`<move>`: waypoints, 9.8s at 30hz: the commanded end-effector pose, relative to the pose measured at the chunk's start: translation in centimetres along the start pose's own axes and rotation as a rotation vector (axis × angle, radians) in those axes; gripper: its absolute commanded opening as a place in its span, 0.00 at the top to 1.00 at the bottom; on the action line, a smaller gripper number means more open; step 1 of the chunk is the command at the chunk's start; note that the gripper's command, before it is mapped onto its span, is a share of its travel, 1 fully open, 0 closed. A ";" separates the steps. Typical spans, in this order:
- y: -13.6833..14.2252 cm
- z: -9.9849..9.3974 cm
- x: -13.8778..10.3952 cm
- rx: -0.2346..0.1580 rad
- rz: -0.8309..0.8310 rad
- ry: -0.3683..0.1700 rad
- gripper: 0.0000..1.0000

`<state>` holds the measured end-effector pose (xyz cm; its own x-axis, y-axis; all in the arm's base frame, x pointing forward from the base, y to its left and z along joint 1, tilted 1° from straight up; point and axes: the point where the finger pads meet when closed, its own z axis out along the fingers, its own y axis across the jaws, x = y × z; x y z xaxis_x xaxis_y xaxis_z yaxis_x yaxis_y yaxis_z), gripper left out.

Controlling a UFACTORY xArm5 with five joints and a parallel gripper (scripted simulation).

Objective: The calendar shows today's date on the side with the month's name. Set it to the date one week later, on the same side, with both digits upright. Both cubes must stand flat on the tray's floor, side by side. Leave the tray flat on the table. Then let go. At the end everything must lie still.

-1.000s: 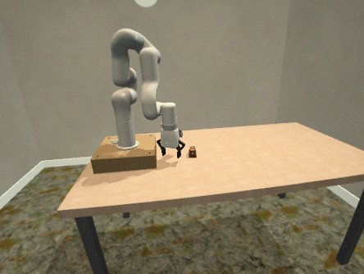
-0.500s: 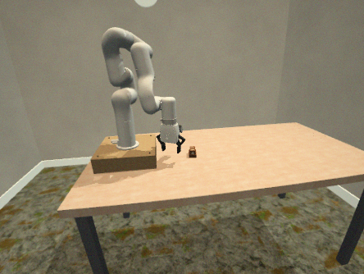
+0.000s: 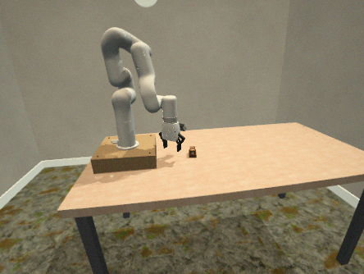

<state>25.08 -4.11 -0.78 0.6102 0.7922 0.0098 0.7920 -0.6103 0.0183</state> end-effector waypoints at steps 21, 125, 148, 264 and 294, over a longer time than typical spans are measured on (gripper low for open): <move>-1.2 -0.1 3.8 0.001 0.356 0.003 0.00; -4.3 3.6 12.7 0.009 0.880 0.003 0.00; -4.3 3.6 12.7 0.009 0.880 0.003 0.00; 9.4 -0.1 10.7 0.001 0.257 0.003 0.00; 16.4 -0.1 9.6 -0.001 -0.051 0.001 0.00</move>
<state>42.71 -5.33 -0.43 0.6203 0.7843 0.0100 0.7841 -0.6204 0.0166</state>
